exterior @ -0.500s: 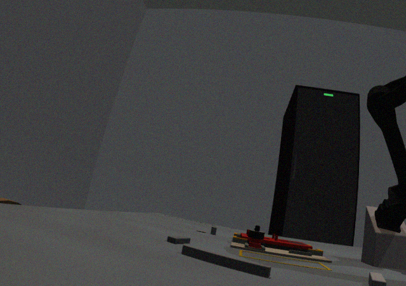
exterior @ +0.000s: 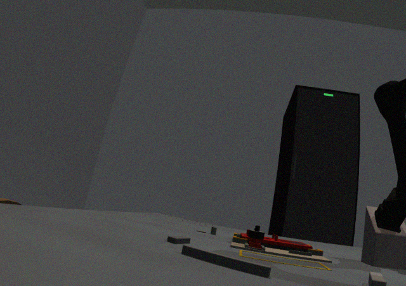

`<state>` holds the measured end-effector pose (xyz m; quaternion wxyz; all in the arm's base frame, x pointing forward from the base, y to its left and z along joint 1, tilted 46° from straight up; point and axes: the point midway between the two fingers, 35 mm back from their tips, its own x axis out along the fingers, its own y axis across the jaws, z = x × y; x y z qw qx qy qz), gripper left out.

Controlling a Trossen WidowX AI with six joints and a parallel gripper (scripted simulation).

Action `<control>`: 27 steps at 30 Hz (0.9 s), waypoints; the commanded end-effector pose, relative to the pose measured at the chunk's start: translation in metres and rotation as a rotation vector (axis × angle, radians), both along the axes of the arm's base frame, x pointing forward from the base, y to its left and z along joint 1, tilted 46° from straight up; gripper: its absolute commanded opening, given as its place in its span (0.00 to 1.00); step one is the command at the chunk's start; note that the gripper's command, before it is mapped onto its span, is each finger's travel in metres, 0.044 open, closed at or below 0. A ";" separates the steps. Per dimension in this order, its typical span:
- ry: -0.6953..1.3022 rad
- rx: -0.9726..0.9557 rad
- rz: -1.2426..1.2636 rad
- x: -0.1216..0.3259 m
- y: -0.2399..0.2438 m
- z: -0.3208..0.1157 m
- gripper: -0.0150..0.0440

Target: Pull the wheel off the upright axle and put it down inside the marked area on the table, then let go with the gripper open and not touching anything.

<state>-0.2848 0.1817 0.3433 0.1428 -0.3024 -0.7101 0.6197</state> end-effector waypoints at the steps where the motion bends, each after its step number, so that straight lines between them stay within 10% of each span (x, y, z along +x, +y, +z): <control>1: 0.048 -0.084 -0.112 0.017 0.034 -0.001 0.76; 27: 0.623 -0.544 -0.967 0.260 0.204 -0.027 0.76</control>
